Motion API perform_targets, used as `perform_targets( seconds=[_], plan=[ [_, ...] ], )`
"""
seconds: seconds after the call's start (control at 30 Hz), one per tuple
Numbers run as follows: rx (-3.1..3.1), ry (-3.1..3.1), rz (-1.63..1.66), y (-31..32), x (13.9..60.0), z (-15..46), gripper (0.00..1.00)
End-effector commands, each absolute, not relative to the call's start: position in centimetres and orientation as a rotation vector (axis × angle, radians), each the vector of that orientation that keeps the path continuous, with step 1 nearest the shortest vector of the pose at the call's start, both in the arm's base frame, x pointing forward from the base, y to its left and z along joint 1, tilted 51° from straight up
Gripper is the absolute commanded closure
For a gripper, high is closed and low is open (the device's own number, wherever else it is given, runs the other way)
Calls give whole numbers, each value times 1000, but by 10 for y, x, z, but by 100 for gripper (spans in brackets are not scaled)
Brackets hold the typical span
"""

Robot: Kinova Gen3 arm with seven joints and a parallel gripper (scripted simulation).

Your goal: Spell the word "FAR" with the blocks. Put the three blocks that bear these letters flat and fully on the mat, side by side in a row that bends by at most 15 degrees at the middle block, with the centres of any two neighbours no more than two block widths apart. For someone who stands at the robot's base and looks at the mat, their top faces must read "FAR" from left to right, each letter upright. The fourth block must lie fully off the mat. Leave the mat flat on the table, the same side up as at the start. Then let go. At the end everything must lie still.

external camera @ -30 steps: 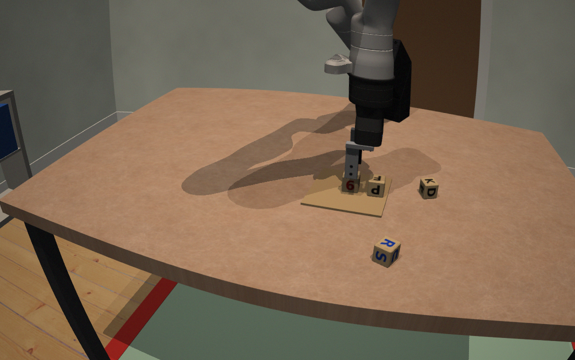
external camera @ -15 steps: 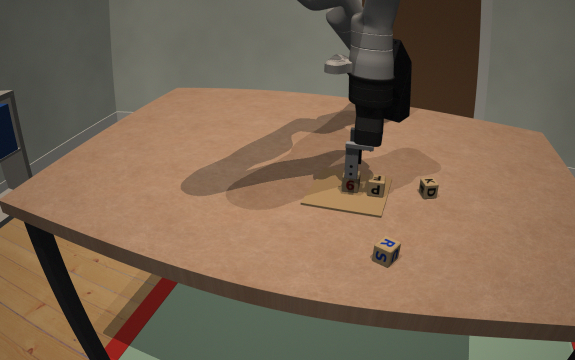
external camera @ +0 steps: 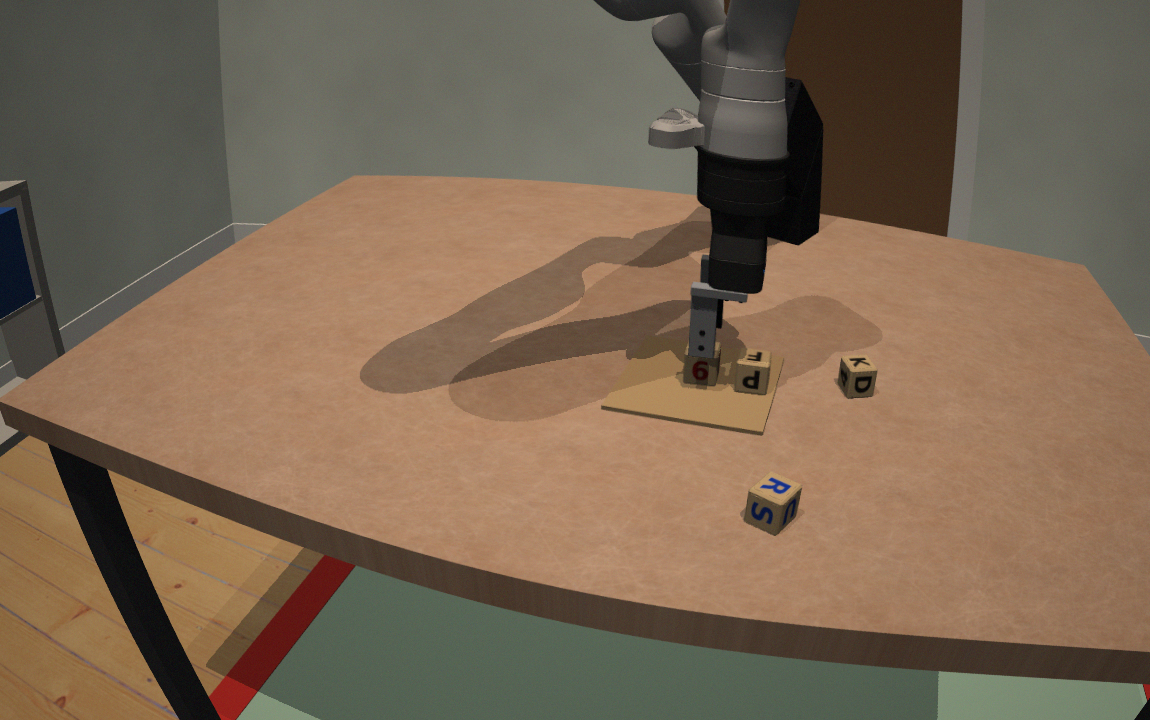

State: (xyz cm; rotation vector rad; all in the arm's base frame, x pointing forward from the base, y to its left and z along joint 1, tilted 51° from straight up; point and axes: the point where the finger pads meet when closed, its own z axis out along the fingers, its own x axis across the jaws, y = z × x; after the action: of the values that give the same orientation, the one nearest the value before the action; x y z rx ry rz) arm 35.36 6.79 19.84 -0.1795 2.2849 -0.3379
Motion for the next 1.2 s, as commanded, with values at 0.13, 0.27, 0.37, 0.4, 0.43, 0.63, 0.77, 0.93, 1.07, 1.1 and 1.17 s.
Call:
perform_targets(
  seconds=[0.13,0.27,0.37,0.4,0.43,0.63,0.77,0.93,1.07,1.1,1.17],
  plan=[
    [-182,2287,-343,65,354,197,0],
    [-181,2287,-344,64,358,194,0],
    [-179,2287,-345,63,362,190,0],
    [-179,2287,-345,63,364,189,0],
    [-179,2287,-345,63,365,187,0],
    [-179,2286,-347,60,375,179,0],
    [-179,2285,-347,60,378,177,0],
    [-179,2284,-347,59,381,175,0],
    [-179,2284,-347,59,381,174,0],
    [-179,2284,-347,59,381,174,0],
    [-179,2284,-347,59,381,174,0]
  ],
)
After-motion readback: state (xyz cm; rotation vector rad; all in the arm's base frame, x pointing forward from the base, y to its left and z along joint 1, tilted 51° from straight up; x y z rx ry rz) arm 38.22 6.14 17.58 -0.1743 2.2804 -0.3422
